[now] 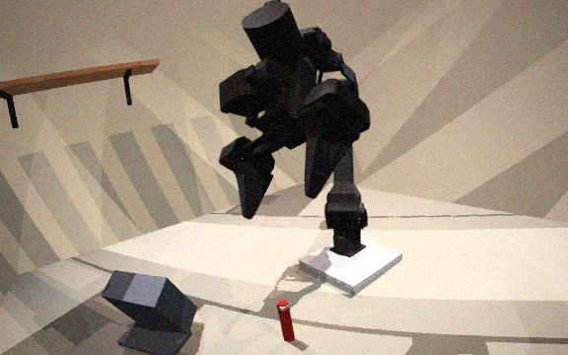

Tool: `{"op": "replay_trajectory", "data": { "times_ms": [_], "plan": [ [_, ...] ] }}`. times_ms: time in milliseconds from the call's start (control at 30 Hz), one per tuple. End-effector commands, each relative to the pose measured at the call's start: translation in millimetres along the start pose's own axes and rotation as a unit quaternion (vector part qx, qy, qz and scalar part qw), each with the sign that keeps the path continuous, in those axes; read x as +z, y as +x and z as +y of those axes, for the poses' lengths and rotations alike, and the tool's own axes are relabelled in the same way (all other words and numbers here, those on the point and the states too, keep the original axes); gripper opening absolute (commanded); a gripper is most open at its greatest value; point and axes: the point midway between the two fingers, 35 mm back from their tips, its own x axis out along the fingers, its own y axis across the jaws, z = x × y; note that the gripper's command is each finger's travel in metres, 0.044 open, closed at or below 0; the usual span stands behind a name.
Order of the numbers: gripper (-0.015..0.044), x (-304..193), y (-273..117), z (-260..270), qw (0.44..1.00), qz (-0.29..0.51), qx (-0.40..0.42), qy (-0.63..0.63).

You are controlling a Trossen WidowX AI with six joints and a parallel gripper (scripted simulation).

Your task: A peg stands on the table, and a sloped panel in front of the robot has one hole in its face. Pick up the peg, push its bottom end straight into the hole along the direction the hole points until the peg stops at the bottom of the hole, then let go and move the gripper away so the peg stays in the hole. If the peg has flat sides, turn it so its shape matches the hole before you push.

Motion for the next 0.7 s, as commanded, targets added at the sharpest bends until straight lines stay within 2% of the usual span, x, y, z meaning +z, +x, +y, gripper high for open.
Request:
{"op": "replay_trajectory", "data": {
  "times_ms": [0, 333, 667],
  "plan": [
    [0.044, -14, 17, -20, 0.998, 0.043, -0.035, 0.0],
    [0.044, -51, 47, -67, 0.981, 0.157, -0.111, 0.006],
    [0.044, -93, 61, -107, 0.945, 0.276, -0.172, 0.016]
  ]
}}
